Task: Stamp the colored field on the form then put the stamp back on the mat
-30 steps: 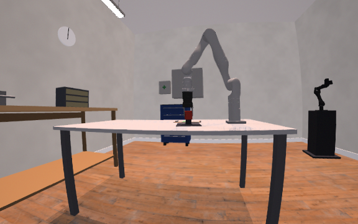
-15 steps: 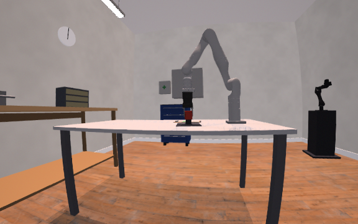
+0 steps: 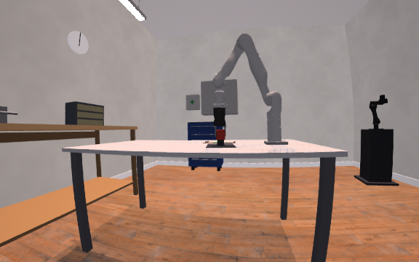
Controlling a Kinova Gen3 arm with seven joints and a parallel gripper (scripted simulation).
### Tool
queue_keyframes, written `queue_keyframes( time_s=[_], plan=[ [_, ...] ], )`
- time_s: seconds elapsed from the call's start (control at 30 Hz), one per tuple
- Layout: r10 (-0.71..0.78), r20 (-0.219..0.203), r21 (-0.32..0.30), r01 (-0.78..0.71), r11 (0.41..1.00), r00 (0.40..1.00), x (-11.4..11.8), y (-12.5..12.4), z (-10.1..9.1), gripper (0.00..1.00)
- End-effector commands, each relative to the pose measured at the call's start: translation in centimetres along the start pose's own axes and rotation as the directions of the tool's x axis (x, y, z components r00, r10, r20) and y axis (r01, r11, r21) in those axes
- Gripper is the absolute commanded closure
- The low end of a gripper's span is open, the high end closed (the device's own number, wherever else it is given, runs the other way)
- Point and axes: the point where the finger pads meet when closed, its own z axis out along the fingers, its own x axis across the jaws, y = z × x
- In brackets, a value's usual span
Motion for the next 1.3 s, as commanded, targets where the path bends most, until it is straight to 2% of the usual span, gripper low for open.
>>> queue_keyframes(
  time_s=[0.0, 1.27],
  plan=[
    [0.0, -0.001, 0.0, 0.0, 1.0, 1.0, 0.03, 0.02, 0.0, 0.0],
    [0.0, -0.001, 0.0, 0.0, 1.0, 1.0, 0.03, 0.02, 0.32, 0.0]
  ],
)
